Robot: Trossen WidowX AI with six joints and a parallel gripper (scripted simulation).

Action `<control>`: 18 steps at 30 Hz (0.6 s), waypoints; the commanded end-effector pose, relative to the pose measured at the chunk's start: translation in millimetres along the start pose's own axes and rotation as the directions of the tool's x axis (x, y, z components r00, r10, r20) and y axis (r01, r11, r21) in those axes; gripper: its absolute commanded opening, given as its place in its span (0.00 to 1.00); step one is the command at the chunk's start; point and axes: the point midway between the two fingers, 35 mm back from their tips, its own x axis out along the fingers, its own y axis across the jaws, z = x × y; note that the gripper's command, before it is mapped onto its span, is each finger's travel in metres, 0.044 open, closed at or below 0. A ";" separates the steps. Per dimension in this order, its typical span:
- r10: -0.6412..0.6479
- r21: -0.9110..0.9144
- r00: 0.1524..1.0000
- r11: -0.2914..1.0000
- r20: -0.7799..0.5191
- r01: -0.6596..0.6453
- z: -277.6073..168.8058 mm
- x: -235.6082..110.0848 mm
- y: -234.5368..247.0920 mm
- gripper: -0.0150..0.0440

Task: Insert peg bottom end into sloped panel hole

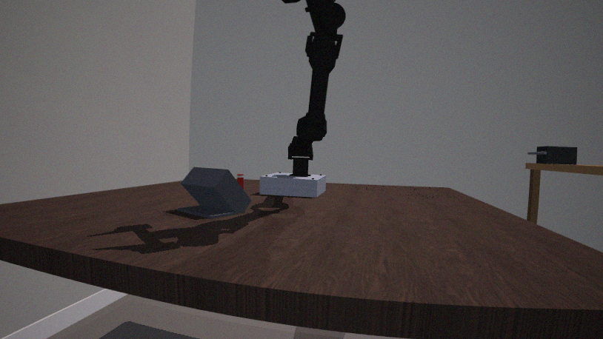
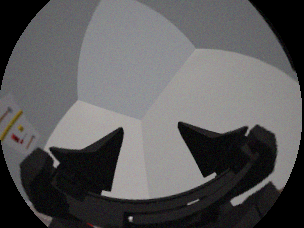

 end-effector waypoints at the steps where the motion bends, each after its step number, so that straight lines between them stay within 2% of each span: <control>1: -0.001 0.001 1.000 1.000 0.001 0.001 1.5 0.3 -0.1 0.98; 2: -0.003 0.005 1.000 1.000 0.004 0.003 5.9 1.2 -0.6 1.00; 10: -0.044 0.063 0.998 0.997 0.047 0.041 72.5 13.4 -13.6 1.00; 18: -0.140 0.080 0.983 0.988 0.116 0.131 128.7 21.3 -47.4 1.00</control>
